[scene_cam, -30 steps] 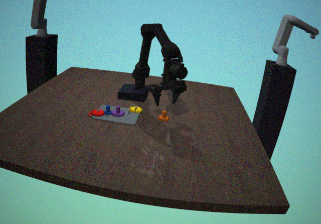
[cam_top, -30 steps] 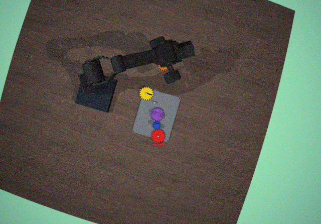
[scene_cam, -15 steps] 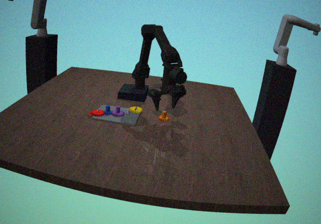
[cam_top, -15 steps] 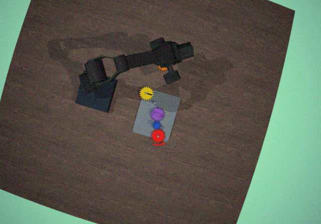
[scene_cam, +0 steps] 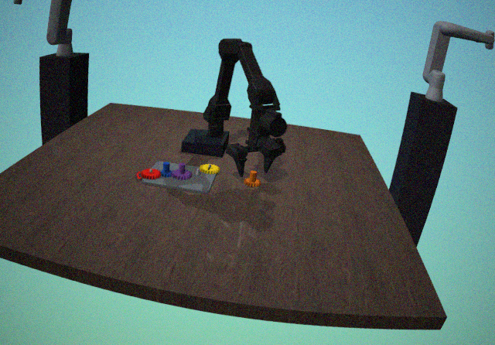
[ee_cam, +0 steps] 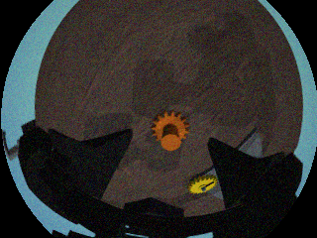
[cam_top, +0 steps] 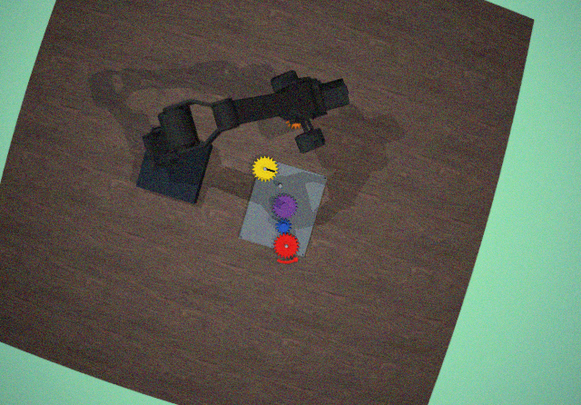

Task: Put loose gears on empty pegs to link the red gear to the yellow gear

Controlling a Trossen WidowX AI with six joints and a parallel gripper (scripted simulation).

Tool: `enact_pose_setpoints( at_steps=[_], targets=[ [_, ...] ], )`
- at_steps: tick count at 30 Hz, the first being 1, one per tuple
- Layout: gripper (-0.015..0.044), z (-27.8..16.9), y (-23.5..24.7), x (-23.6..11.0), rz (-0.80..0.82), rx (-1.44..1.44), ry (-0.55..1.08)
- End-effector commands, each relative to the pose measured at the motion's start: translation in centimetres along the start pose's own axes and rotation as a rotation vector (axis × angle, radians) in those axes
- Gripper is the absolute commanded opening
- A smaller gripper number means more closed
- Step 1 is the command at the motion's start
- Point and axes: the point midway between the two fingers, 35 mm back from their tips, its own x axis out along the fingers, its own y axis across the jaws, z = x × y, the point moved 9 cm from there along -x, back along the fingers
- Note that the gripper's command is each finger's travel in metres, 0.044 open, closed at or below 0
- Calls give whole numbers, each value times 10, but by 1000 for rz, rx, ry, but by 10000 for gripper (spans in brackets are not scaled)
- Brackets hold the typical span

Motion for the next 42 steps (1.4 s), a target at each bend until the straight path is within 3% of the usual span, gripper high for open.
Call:
enact_pose_setpoints(
  at_steps=[1, 10, 24, 33, 42],
  targets=[
    [440, -1, 0, 5, 2, -6, 11],
    [440, -1, 0, 5, 2, -6, 11],
    [72, -1, 0, 5, 2, -6, 11],
    [0, -1, 0, 5, 2, -6, 11],
    [0, 4, 0, -11, 2, -6, 10]
  ],
)
